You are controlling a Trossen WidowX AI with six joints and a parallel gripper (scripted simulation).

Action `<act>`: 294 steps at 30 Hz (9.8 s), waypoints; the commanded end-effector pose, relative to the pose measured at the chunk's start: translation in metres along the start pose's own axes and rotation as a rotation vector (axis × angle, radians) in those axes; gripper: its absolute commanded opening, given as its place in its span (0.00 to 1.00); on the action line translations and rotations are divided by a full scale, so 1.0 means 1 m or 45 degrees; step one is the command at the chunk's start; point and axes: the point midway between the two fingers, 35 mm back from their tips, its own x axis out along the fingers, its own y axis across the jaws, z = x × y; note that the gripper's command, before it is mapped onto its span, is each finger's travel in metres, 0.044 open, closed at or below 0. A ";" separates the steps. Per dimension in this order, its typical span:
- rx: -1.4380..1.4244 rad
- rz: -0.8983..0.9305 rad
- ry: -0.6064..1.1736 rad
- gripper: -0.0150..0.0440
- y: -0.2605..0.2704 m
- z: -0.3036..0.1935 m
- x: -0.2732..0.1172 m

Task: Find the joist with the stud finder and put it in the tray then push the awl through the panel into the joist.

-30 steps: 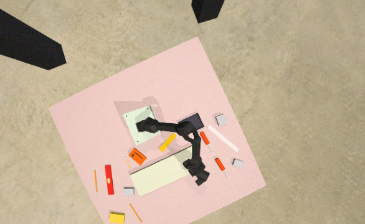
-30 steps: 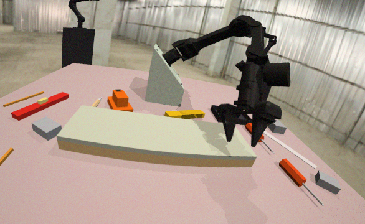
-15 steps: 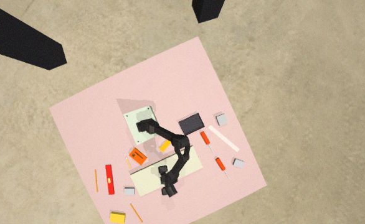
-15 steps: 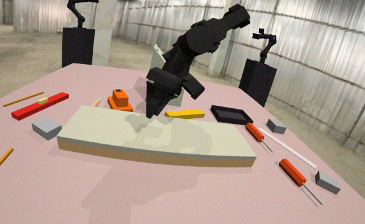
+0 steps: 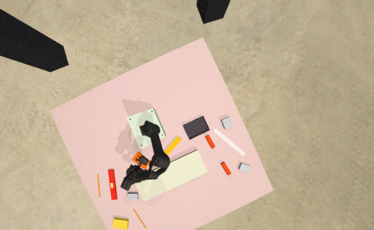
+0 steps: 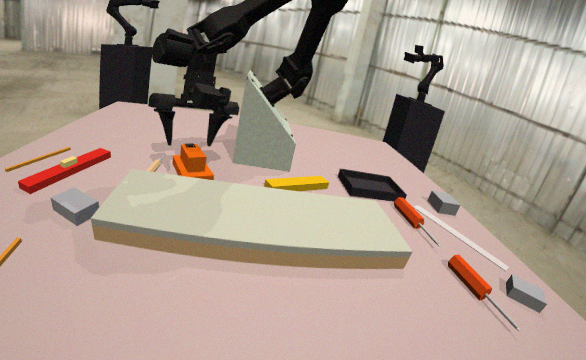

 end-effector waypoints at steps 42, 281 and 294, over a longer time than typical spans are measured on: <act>0.186 0.084 -0.126 1.00 0.025 -0.036 0.042; 0.719 -0.025 -0.107 0.25 0.095 0.226 0.048; 0.719 -0.023 -0.107 0.25 0.126 0.247 0.048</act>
